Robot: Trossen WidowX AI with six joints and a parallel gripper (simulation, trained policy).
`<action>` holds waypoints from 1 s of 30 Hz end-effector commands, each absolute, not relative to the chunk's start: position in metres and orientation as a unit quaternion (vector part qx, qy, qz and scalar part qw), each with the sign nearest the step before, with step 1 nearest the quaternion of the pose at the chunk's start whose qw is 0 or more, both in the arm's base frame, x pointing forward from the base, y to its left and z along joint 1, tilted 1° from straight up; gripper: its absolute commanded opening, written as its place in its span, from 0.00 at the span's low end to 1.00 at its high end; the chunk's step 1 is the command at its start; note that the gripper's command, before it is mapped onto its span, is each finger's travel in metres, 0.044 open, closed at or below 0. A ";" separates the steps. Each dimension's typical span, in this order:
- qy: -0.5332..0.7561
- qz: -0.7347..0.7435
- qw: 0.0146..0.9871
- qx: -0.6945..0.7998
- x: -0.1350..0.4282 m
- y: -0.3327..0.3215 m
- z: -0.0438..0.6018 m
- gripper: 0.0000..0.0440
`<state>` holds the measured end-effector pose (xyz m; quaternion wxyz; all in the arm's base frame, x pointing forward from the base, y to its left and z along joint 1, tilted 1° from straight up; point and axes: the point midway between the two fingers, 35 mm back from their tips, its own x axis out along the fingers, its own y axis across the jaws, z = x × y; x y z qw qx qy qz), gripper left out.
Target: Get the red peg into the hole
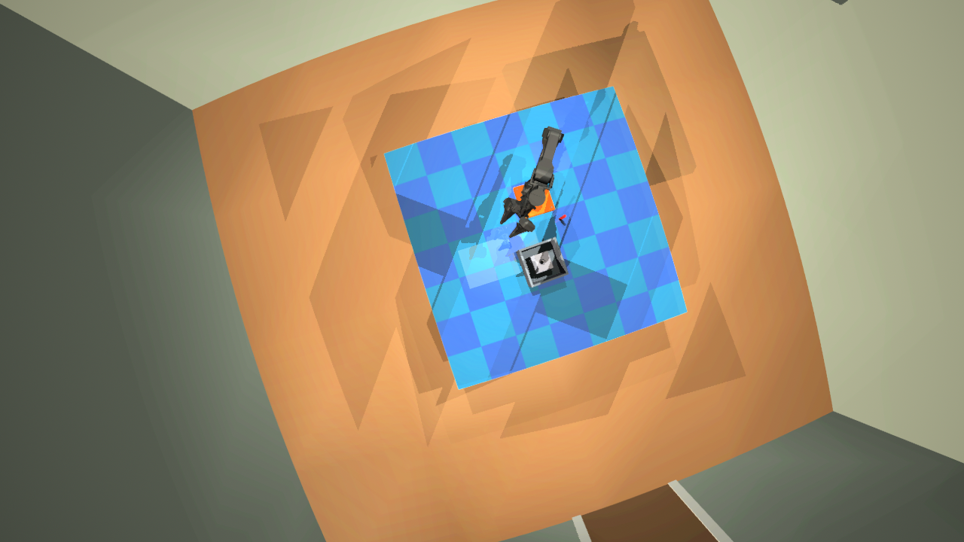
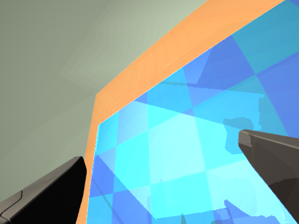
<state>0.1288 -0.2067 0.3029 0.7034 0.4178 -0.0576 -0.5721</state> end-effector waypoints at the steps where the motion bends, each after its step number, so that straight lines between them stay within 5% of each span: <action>1: 0.000 -0.563 0.716 0.413 0.145 -0.199 0.291 1.00; 30: 0.445 -0.385 0.740 0.325 0.232 -0.032 0.194 1.00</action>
